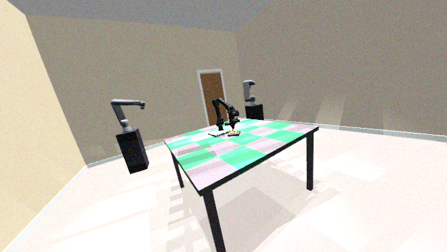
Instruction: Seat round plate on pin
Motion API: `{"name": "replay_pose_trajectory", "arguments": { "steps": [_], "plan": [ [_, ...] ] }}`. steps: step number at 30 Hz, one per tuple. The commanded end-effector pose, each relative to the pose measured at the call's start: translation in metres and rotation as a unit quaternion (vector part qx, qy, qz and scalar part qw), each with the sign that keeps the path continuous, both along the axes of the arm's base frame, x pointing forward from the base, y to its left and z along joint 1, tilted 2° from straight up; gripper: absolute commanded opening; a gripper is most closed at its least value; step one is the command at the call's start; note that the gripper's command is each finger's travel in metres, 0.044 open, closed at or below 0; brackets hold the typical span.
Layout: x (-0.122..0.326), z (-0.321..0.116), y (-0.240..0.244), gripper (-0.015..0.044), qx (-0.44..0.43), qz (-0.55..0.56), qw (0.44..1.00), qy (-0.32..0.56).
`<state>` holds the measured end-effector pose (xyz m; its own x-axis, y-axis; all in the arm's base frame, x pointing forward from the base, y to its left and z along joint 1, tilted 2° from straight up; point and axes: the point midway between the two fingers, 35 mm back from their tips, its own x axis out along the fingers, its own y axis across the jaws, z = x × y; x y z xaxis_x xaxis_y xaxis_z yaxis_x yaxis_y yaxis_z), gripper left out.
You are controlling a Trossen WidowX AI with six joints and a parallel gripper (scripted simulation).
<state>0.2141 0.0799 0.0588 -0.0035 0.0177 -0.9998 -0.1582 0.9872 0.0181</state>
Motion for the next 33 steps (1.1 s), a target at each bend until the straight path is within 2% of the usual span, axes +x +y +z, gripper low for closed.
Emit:
{"name": "replay_pose_trajectory", "arguments": {
  "steps": [1,33],
  "plan": [
    [-0.005,-0.002,-0.006,0.0000,-0.005,0.001,1.000,0.005],
    [-0.003,-0.001,-0.038,0.0000,-0.006,0.001,1.000,0.005]
  ]
}}
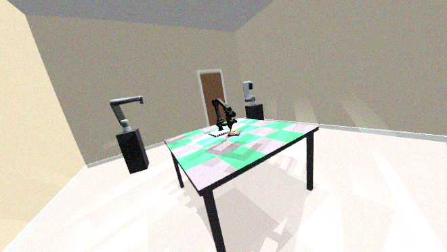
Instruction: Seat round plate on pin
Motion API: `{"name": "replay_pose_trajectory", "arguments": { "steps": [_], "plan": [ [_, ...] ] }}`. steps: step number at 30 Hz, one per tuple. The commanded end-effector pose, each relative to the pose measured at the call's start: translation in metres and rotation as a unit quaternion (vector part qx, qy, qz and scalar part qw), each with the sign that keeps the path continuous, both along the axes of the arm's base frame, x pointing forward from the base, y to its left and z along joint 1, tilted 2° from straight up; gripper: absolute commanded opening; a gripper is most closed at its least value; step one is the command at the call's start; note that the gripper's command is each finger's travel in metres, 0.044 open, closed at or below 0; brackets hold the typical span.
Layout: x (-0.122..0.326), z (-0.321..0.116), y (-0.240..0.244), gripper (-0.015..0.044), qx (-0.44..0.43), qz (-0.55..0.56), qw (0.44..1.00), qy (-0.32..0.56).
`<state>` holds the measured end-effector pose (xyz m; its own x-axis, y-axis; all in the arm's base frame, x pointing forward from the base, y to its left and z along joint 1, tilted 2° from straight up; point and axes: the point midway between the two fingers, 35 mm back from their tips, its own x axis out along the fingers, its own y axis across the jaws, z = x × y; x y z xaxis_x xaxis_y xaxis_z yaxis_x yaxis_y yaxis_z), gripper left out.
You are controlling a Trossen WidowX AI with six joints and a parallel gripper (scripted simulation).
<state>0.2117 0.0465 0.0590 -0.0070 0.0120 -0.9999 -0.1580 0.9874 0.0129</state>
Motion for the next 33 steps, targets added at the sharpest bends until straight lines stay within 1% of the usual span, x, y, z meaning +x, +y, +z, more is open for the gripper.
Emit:
{"name": "replay_pose_trajectory", "arguments": {
  "steps": [1,24,33],
  "plan": [
    [0.000,-0.002,-0.006,0.0000,-0.003,0.001,1.000,0.003],
    [0.009,-0.002,-0.018,0.0000,-0.004,0.001,1.000,0.003],
    [0.007,0.037,-0.018,0.0000,-0.004,0.001,1.000,0.003]
  ]
}}
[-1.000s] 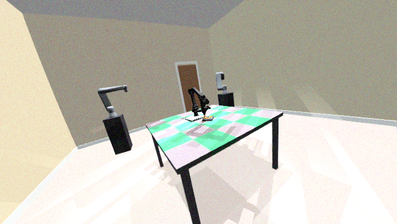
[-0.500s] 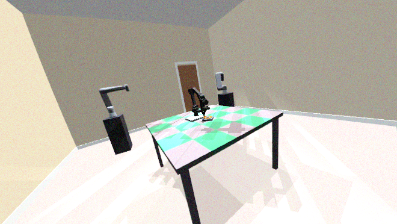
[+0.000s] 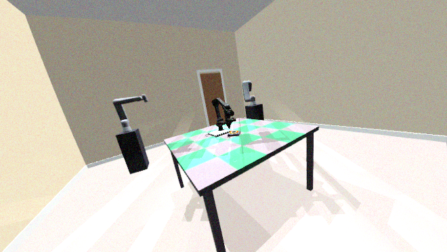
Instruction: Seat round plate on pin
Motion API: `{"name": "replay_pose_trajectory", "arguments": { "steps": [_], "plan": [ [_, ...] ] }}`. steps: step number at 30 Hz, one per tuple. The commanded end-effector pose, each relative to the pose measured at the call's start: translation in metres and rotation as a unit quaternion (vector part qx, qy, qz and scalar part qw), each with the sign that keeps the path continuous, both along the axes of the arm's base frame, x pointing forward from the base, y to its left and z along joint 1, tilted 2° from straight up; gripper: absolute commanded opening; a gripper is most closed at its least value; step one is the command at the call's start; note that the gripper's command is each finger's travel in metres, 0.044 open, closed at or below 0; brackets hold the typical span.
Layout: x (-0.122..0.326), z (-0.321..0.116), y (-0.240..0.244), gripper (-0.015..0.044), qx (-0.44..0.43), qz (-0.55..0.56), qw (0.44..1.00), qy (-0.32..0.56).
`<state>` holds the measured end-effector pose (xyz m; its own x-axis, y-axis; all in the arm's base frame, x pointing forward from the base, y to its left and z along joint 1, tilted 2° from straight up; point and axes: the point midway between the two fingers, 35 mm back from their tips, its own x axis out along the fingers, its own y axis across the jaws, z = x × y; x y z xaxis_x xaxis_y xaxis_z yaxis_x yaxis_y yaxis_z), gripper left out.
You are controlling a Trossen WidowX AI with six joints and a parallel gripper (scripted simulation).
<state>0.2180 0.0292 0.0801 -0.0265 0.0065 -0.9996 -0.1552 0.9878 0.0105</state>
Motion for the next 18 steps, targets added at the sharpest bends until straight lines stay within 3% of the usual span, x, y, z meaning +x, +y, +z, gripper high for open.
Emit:
{"name": "replay_pose_trajectory", "arguments": {
  "steps": [1,18],
  "plan": [
    [0.0004,0.0203,-0.0001,0.0000,-0.001,0.003,1.000,-0.007],
    [0.0001,0.0135,0.0004,0.0000,0.001,0.001,1.000,-0.004]
  ]
}}
